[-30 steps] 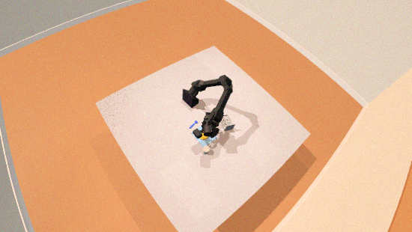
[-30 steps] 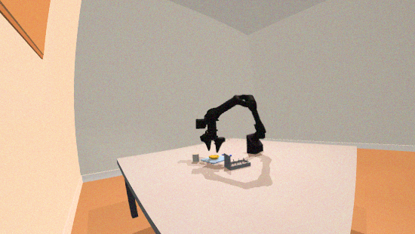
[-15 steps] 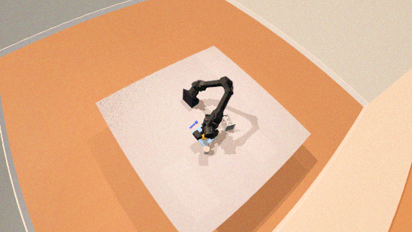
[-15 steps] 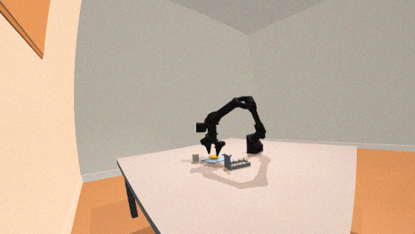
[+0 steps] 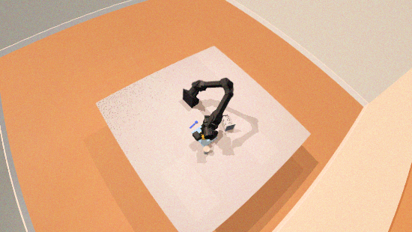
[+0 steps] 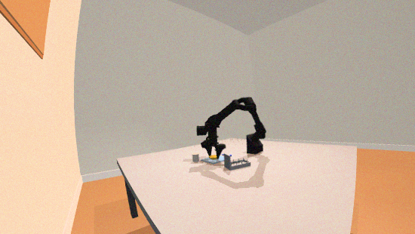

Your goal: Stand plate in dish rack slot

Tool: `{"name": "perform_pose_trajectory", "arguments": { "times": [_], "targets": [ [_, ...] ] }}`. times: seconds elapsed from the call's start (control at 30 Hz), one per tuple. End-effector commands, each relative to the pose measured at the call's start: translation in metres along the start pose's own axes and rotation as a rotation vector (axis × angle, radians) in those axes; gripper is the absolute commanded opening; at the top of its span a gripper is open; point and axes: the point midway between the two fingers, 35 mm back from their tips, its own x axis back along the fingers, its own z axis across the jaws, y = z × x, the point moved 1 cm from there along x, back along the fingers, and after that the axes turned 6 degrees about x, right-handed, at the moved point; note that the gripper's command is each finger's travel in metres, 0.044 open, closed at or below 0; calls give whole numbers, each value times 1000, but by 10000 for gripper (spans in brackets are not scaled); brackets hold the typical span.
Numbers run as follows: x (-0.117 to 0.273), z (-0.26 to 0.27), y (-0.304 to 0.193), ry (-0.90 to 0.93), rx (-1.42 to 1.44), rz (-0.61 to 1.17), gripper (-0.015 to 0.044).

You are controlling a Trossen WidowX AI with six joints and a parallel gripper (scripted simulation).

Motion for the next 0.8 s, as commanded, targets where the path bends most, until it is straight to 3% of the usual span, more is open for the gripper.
{"name": "perform_pose_trajectory", "arguments": {
  "times": [0.0, 0.43, 0.77],
  "targets": [
    [-4, 0, -3, 8, -10, 5, 387],
    [-4, 0, -3, 8, -10, 5, 321],
    [33, -6, 6, -1, -12, 4, 58]
  ]
}}
